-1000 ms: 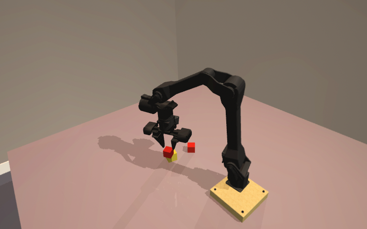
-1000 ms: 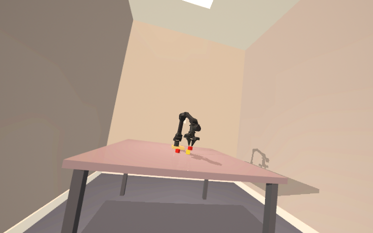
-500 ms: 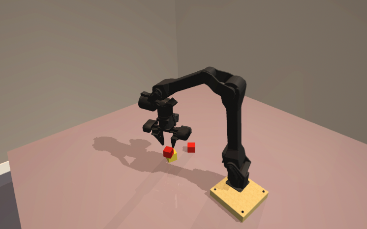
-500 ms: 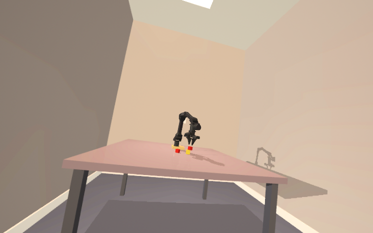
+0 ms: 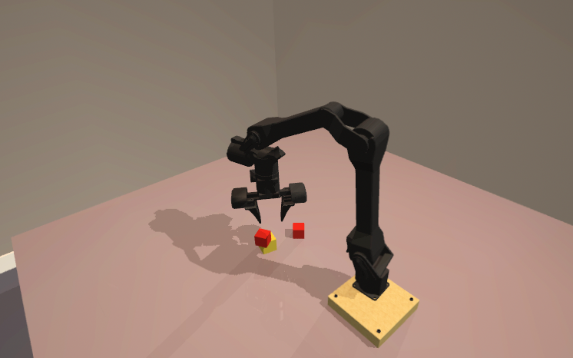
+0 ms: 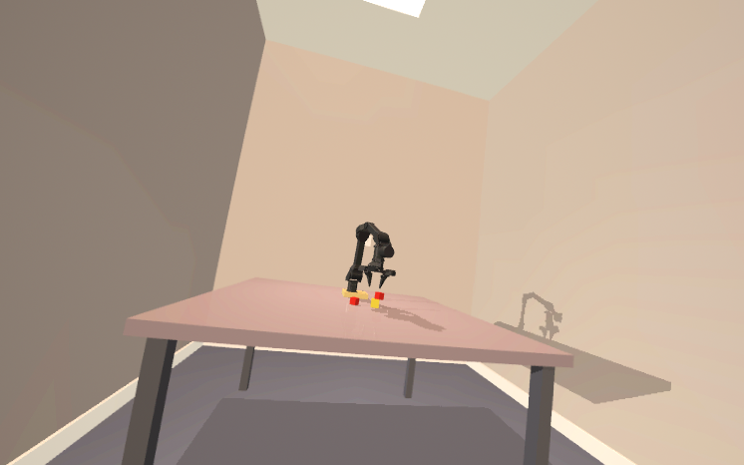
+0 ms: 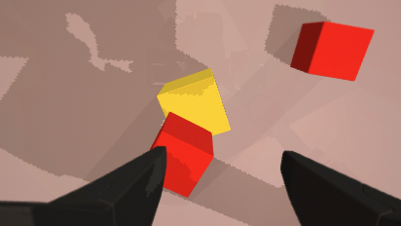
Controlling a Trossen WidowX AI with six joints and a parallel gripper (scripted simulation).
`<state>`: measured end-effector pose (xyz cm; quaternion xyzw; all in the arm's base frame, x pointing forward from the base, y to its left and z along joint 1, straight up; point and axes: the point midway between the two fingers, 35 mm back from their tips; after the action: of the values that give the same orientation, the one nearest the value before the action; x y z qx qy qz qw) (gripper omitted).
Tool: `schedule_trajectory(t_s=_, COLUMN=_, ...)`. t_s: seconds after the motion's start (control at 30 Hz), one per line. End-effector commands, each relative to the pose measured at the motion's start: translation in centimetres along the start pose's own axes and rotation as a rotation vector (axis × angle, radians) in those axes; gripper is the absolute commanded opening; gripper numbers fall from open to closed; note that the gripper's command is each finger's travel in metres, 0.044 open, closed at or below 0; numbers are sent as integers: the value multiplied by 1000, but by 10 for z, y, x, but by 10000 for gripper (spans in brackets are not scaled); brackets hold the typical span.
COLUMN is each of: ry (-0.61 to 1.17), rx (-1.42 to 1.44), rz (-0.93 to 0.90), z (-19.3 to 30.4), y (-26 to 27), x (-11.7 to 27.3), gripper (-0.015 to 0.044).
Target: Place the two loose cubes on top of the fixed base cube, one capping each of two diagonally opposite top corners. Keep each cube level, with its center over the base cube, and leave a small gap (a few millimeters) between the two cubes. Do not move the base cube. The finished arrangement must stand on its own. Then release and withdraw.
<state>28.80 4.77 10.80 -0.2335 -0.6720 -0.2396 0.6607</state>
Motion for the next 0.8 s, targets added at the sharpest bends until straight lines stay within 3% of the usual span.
schedule_trajectory(t_s=0.0, ry=-9, rx=238, rz=-8, z=-10, y=-12, x=8, gripper=265)
schedule_trajectory(t_s=0.77, ry=-16, rx=1281, rz=5, z=-40, y=-71, x=28, gripper=265)
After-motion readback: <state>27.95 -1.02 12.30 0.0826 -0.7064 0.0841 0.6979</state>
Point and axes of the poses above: the point midway between the two fingers, 35 mm back from their tips, its own x axis back along the fingers, its own y axis across the jaws, z = x × y, and after that the axes turned 1 degree about x, right-handed
